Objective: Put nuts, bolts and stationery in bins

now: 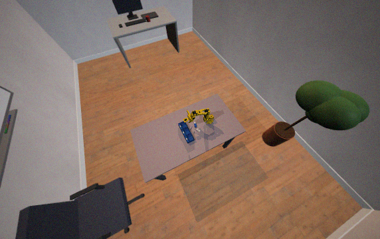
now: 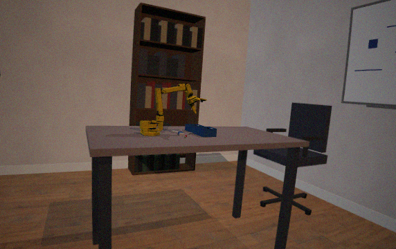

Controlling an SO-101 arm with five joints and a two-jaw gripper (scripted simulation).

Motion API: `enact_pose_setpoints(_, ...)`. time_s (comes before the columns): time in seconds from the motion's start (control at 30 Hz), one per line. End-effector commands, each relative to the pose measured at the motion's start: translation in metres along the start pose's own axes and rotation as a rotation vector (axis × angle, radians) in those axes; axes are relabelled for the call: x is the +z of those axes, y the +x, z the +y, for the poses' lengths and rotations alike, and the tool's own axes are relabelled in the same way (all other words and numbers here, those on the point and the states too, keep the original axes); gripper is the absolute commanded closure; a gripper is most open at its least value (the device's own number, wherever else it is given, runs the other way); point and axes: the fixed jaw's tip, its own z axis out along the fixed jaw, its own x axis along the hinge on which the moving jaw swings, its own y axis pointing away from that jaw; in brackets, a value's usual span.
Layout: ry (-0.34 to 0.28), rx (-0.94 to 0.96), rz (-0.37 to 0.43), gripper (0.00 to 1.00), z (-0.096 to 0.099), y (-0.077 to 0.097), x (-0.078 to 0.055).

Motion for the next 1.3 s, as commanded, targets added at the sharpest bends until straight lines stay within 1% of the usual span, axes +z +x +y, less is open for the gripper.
enact_pose_setpoints(0.0, 0.011, -0.002, -0.057, 0.00, -0.004, -0.009, -0.006)
enact_pose_setpoints(0.33, 0.011, -0.002, -0.057, 0.00, -0.004, -0.009, -0.006)
enact_pose_setpoints(0.37, 0.016, -0.029, -0.085, 0.00, -0.004, -0.014, -0.007)
enact_pose_setpoints(1.0, 0.017, -0.029, -0.087, 0.00, -0.005, -0.014, -0.007)
enact_pose_setpoints(1.13, 0.023, -0.032, -0.106, 0.00, -0.007, -0.020, -0.005)
enact_pose_setpoints(1.27, 0.037, -0.038, -0.148, 0.00, -0.012, -0.032, -0.001)
